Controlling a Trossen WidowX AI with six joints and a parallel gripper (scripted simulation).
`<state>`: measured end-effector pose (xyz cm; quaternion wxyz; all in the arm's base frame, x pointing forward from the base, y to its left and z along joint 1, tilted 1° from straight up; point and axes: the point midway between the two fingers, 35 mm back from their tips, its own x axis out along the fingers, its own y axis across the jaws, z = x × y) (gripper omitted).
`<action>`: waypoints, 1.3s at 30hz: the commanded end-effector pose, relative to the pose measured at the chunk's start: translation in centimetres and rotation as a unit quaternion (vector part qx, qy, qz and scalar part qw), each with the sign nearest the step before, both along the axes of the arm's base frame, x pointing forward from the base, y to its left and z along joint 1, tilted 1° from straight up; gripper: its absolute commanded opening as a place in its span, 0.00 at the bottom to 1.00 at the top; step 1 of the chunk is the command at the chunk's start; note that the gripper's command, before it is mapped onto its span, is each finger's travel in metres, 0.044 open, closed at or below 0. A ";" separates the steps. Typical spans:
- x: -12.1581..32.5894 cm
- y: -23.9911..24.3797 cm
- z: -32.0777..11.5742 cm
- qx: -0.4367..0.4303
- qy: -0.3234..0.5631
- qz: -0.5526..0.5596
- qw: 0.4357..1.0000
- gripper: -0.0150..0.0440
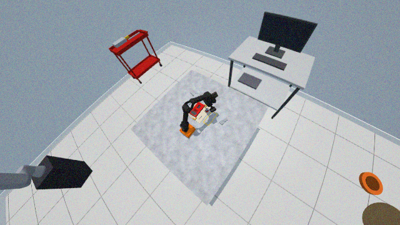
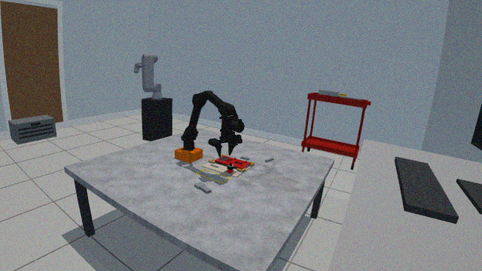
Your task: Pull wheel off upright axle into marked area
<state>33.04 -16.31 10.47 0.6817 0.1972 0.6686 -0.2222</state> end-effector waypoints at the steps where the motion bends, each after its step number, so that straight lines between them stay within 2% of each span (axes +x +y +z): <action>1: 2.0 4.3 -1.2 0.012 0.003 0.155 0.988 0.76; 4: 2.6 5.8 -1.3 0.014 0.001 0.206 0.978 0.76; 14: 1.8 5.7 -1.5 0.014 0.001 0.206 0.978 0.76; 26: 1.8 5.8 -8.4 0.014 0.001 0.206 0.978 0.76; 35: 1.7 5.9 -8.8 0.014 0.002 0.206 0.978 0.76; 38: 1.9 5.7 -8.5 0.010 -0.001 0.206 0.978 0.63; 39: 1.9 5.7 -8.5 0.010 -0.001 0.206 0.978 0.62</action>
